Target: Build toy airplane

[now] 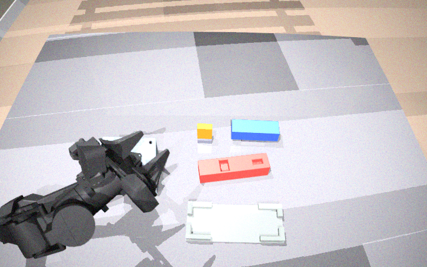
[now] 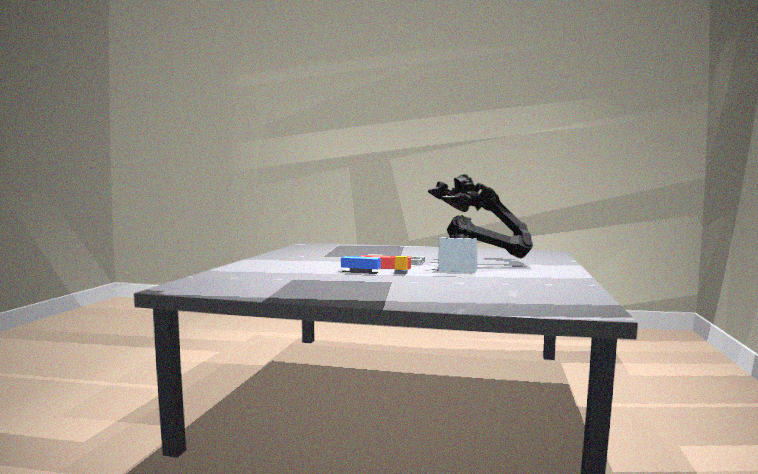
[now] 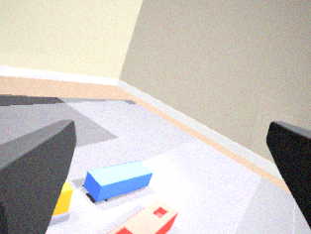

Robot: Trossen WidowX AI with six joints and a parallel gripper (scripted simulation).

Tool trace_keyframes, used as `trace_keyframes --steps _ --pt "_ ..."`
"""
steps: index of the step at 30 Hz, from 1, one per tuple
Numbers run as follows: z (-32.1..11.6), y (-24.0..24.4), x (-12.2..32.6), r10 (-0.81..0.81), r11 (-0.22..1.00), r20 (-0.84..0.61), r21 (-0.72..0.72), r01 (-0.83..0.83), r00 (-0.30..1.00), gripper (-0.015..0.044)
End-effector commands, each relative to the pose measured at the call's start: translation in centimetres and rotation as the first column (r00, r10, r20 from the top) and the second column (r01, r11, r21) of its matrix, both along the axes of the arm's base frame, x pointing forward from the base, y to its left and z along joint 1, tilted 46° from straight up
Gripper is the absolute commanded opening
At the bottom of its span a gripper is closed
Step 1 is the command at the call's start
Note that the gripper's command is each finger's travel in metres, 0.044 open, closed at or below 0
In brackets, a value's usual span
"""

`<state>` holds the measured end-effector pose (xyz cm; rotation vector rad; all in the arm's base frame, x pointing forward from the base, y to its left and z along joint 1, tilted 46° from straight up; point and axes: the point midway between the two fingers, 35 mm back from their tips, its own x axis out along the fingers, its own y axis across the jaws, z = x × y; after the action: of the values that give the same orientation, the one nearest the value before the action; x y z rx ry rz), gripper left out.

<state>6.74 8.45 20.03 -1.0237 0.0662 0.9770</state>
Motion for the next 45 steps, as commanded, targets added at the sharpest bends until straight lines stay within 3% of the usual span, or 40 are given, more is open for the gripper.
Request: trace_keyframes --steps 1,6,12,20,26,33,45 --pt "0.0 0.0 0.0 0.000 1.000 0.000 0.000 0.000 1.000 0.0426" --pt "-0.4 0.1 1.5 -0.104 0.994 -0.183 -0.038 0.099 0.978 0.0440" --pt "-1.4 0.4 4.1 -0.317 0.948 -0.419 -0.168 0.271 0.851 0.0440" --pt "-3.0 0.9 8.0 -0.630 0.777 -0.520 -0.405 0.483 0.577 0.0440" --pt "-4.8 1.4 11.0 -0.820 0.568 -0.451 -0.571 0.593 0.351 0.0440" --pt "-8.0 2.2 14.2 -0.958 0.271 -0.263 -0.690 0.671 0.117 0.0440" --pt "-15.3 3.3 18.3 -0.984 -0.180 0.121 -0.638 0.749 -0.134 0.0440"
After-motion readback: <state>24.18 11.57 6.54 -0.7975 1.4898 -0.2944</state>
